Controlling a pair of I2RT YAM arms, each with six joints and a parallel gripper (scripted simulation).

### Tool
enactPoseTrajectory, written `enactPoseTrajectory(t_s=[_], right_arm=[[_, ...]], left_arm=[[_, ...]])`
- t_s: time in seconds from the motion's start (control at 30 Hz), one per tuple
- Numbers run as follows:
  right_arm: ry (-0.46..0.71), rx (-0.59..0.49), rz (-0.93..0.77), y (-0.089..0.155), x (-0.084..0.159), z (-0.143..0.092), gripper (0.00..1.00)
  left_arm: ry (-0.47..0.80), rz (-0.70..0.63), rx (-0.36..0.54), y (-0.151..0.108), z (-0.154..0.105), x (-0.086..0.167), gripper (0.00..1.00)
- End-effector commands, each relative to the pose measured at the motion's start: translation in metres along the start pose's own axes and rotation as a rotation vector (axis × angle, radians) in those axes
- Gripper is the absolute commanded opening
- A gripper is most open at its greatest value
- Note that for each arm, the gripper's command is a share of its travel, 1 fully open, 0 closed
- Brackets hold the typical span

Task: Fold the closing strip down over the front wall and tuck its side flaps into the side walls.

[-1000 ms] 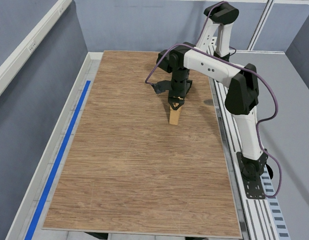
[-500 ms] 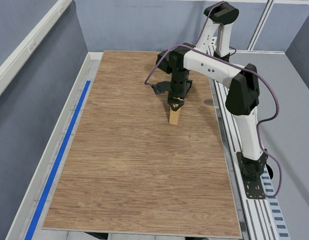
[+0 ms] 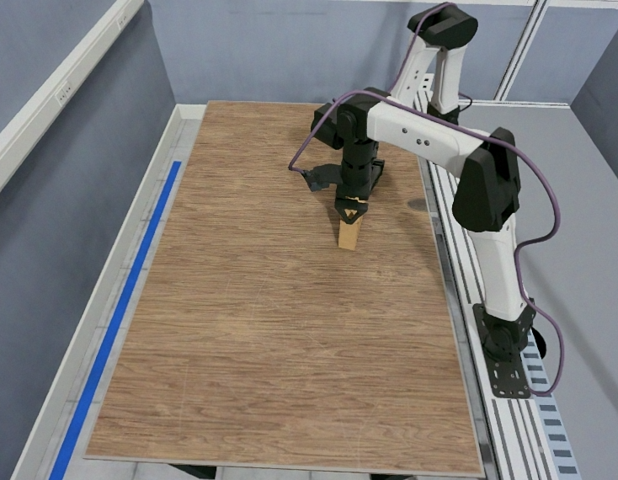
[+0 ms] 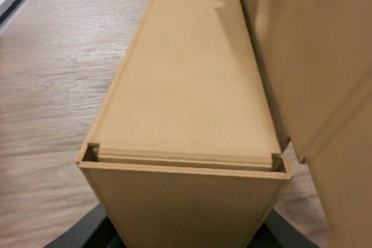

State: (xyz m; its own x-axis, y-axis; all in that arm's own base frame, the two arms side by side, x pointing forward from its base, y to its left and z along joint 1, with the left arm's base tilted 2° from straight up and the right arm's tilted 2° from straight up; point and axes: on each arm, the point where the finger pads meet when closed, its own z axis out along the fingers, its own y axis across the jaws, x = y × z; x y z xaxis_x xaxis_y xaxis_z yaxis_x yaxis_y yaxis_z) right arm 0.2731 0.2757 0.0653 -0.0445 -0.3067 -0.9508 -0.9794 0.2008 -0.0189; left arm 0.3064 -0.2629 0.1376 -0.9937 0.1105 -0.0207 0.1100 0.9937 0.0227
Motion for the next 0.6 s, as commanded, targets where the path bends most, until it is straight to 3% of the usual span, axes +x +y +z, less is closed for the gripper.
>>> enactPoseTrajectory(t_s=[0.0,0.57], right_arm=[[-0.011,-0.002,-0.015,-0.0006,-0.0051,0.0004,0.45],[-0.011,-0.002,-0.015,-0.0006,-0.0051,0.0004,0.45]], left_arm=[[-0.052,0.0,0.037,0.0013,-0.0169,-0.0032,0.84],[-0.053,0.0,0.037,0.0071,-0.0169,-0.004,0.84]])
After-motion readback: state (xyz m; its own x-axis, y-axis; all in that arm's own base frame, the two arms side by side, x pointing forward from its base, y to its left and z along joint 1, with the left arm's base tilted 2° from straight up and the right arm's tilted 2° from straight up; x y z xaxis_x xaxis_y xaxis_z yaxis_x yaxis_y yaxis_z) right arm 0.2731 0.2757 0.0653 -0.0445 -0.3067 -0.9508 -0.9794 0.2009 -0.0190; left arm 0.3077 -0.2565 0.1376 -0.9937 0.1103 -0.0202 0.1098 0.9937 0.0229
